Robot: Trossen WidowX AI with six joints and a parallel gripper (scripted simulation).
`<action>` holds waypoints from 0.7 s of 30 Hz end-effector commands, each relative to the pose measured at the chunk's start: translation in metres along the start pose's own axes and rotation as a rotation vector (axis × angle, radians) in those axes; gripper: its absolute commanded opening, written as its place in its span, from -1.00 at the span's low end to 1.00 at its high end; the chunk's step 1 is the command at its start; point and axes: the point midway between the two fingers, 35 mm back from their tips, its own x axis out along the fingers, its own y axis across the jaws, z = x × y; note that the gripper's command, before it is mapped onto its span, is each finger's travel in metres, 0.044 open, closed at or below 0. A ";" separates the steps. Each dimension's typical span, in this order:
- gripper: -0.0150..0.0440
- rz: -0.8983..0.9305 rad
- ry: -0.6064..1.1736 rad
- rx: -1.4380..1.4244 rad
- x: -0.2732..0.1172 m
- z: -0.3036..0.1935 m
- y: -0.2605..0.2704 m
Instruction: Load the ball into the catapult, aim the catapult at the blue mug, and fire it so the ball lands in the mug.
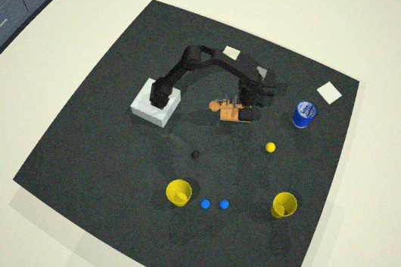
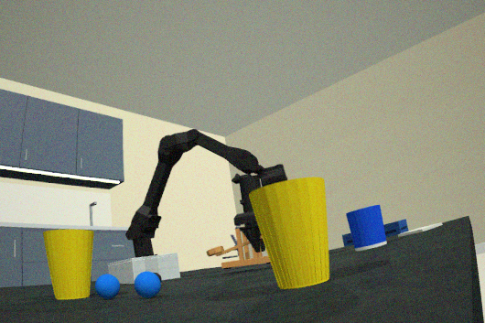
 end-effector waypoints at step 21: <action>0.04 0.000 0.000 -0.001 0.014 -0.001 0.001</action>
